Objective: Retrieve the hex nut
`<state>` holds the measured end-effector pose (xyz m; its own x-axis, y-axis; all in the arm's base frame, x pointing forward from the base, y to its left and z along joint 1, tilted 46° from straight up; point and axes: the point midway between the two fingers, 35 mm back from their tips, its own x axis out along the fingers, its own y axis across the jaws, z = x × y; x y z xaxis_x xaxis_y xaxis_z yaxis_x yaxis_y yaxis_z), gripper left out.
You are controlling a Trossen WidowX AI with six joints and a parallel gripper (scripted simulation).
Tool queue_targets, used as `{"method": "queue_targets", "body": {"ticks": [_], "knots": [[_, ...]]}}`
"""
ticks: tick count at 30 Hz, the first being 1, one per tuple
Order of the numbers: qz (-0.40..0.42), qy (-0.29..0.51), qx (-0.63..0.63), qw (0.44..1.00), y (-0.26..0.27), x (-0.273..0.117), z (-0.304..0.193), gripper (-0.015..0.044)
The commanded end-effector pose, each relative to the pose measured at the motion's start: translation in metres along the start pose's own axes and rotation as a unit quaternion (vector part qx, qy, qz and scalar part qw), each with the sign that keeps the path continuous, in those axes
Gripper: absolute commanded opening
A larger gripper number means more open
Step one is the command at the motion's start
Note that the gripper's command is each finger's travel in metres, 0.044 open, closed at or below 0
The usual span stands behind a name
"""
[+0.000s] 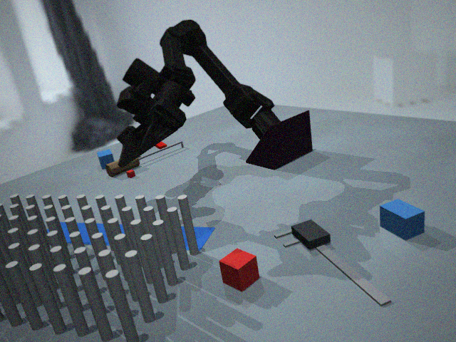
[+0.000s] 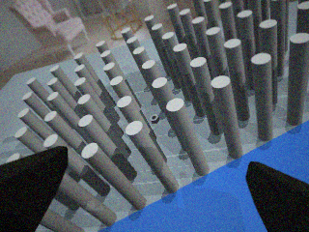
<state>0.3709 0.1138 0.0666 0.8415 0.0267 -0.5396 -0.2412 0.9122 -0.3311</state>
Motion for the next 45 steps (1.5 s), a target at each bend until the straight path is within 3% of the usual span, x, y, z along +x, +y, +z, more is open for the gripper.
{"method": "queue_targets", "body": {"ticks": [1,7,12,16,24,35,45], "knots": [[-0.003,0.003,-0.002,1.000,-0.001,0.000,-0.002,0.0440],[-0.007,0.005,0.006,1.000,-0.003,0.000,-0.002,0.0440],[-0.117,0.038,0.228,0.966,-0.068,-0.010,-0.003,0.0440],[-0.218,0.028,0.415,0.883,-0.120,-0.030,-0.006,0.0440],[-0.313,-0.018,0.574,0.756,-0.169,-0.062,-0.010,0.0440],[-0.419,-0.119,0.707,0.556,-0.225,-0.120,-0.020,0.0440],[-0.465,-0.264,0.774,0.339,-0.266,-0.184,-0.025,0.0440]]}}
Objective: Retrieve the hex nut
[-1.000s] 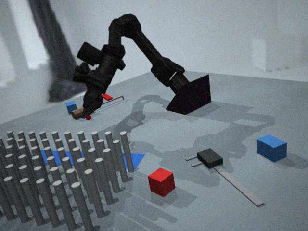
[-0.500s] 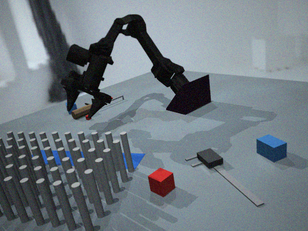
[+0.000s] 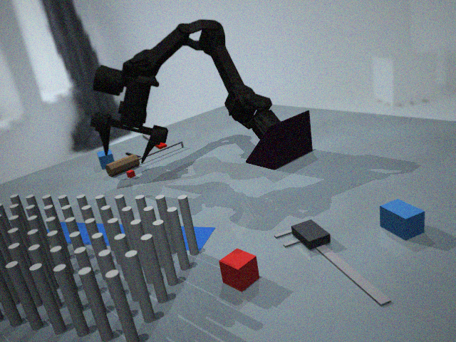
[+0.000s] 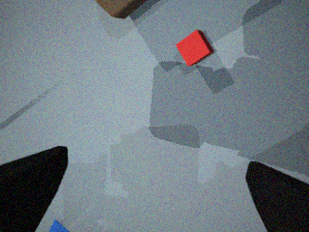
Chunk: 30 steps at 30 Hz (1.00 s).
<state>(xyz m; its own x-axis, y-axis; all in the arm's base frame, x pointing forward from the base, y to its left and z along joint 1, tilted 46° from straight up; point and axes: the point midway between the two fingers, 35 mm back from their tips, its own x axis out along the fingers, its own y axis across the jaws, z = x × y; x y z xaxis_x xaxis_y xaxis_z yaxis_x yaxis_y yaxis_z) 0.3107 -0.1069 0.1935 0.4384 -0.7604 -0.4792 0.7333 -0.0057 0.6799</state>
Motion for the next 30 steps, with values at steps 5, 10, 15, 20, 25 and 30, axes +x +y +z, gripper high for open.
{"method": "queue_targets", "body": {"ticks": [5,10,15,20,25,30], "knots": [[-0.005,-0.159,0.325,0.932,-0.007,-0.020,0.106,0.0440],[0.009,-0.197,0.401,0.895,-0.011,-0.030,0.131,0.0440],[0.009,-0.197,0.401,0.895,-0.011,-0.030,0.131,0.0440],[0.009,-0.197,0.401,0.895,-0.011,-0.030,0.131,0.0440],[0.010,-0.197,0.401,0.895,-0.010,-0.030,0.142,0.0440],[0.010,-0.197,0.401,0.895,-0.010,-0.030,0.142,0.0440]]}}
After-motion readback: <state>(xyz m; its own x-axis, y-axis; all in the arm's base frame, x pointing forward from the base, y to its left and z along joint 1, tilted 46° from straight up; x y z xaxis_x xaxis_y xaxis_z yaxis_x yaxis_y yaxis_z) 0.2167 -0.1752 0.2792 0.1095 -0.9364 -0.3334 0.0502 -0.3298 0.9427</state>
